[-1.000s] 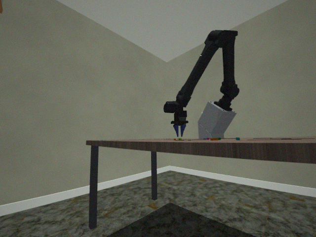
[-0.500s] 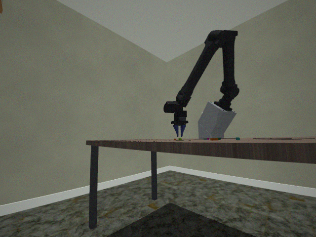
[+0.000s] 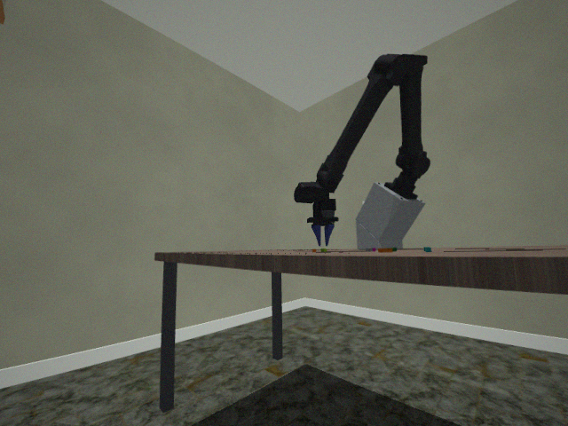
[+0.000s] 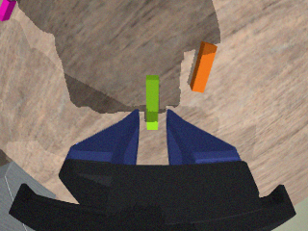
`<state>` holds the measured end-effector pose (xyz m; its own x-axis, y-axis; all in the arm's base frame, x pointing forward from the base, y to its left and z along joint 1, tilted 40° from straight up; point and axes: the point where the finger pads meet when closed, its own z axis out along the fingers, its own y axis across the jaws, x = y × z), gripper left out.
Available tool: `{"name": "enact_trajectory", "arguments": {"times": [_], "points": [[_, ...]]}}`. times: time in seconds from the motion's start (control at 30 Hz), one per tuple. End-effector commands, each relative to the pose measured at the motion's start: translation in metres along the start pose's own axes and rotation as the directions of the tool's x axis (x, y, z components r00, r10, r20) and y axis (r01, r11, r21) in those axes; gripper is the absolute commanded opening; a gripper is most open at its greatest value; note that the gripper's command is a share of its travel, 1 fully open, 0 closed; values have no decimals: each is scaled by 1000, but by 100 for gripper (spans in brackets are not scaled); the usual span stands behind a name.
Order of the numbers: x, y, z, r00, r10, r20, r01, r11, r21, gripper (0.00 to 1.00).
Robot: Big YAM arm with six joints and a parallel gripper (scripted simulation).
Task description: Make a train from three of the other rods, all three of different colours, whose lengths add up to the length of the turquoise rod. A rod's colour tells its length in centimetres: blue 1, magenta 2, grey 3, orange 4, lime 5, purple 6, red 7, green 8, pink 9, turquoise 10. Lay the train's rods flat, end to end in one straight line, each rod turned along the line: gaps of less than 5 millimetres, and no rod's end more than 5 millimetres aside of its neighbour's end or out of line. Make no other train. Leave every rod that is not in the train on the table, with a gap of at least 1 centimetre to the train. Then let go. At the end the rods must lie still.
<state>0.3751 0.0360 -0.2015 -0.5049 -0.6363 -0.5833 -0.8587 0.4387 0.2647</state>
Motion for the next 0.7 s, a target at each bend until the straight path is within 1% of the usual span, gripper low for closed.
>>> {"name": "enact_trajectory", "arguments": {"times": [0.0, 0.43, 0.67], "points": [[-1, 1, 3, 1000, -17, 3, 17, 1000, -3, 23], [2, 1, 3, 1000, -14, 3, 14, 1000, -2, 23], [6, -1, 0, 1000, -4, 6, 4, 1000, 5, 23]]}}
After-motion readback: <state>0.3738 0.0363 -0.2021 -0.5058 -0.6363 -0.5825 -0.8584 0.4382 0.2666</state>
